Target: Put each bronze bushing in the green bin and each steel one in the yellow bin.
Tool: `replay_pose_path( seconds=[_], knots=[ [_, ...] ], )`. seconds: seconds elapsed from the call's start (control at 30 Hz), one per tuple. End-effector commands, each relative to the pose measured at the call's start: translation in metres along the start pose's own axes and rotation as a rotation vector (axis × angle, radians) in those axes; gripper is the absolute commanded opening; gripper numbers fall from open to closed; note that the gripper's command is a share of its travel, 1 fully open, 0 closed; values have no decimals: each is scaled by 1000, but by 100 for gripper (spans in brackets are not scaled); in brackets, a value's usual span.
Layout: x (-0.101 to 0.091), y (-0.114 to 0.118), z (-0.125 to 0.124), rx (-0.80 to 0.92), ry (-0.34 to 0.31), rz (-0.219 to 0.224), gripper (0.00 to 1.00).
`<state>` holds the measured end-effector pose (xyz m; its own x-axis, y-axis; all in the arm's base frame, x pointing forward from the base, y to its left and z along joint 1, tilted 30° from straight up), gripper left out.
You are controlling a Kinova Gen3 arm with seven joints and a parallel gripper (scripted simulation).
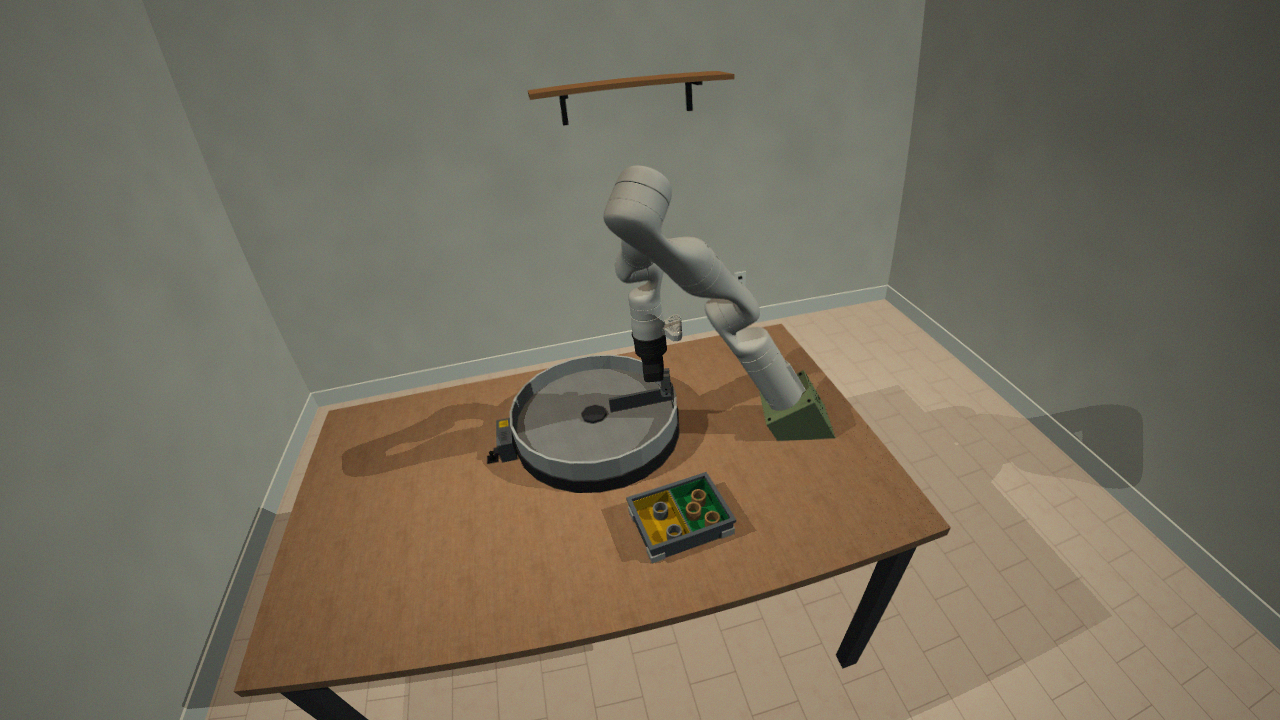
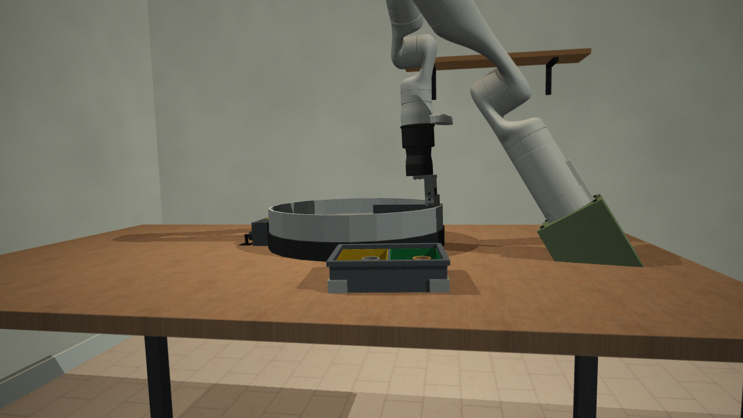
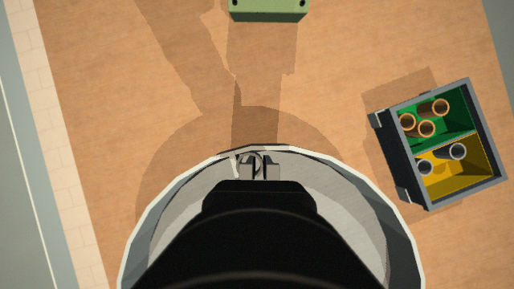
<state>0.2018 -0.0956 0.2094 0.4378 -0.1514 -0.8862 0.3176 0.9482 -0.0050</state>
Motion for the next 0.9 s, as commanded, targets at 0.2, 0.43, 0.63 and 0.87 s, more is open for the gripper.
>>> replay_pose_path(
  seconds=[0.2, 0.43, 0.63, 0.87],
  knots=[
    [-26, 1, 0, -16, -24, -19, 0],
    [-34, 1, -1, -16, -31, -20, 0],
    [-51, 1, -2, -16, -46, -23, 0],
    [-51, 1, -2, -16, -46, -23, 0]
  ],
)
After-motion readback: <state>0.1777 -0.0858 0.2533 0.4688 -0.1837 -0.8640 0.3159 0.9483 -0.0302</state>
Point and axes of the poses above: the point where the finger pads meet when closed, its own x axis out along the fingers, its own y axis across the jaws, z = x × y, the point moved 4 cm from there along -x, back along the fingers, and after that the axes turned 3 degrees about -x, right-handed, at the moved point
